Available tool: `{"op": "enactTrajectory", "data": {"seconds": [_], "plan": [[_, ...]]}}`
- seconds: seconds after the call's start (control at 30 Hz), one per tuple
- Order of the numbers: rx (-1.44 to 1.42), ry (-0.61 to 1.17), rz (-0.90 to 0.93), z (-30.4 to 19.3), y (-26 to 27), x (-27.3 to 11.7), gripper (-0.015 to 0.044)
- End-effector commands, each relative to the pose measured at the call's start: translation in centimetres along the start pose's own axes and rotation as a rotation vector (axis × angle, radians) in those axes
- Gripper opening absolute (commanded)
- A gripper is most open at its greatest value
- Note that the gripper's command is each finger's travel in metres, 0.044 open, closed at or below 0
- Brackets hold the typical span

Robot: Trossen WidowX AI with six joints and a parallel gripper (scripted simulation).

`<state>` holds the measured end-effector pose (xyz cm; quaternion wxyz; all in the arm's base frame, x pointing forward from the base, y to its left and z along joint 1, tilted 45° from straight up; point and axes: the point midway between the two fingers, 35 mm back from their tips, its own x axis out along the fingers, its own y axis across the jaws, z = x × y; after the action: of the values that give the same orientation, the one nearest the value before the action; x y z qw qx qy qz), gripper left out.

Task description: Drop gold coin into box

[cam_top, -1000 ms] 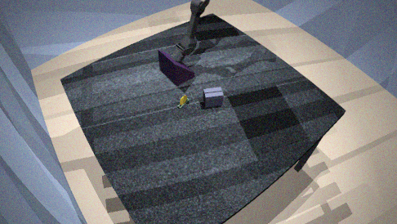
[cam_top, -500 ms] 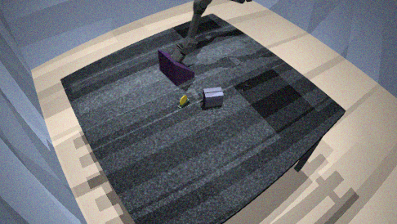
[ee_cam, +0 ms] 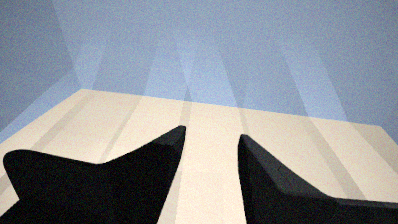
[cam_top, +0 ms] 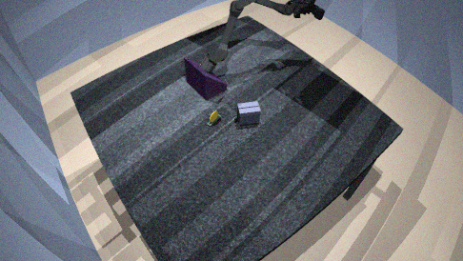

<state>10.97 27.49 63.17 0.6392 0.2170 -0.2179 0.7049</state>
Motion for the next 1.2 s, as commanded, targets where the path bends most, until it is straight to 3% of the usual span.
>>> {"op": "enactTrajectory", "data": {"seconds": [0.0, 0.37, 0.53, 0.8, 1.17], "plan": [[-0.068, 0.070, -0.073, -2.3, -3.1, -0.5, 0.0161], [-0.163, 0.239, -0.314, -6.8, -12.1, -4.4, 0.0161], [-0.304, 0.400, -0.452, -9.5, -18.0, -8.5, 0.0161], [-0.475, 0.721, -0.611, -14.0, -26.2, -17.9, 0.0161], [-0.553, 1.230, -0.661, -19.7, -32.4, -35.7, 0.0161]]}}
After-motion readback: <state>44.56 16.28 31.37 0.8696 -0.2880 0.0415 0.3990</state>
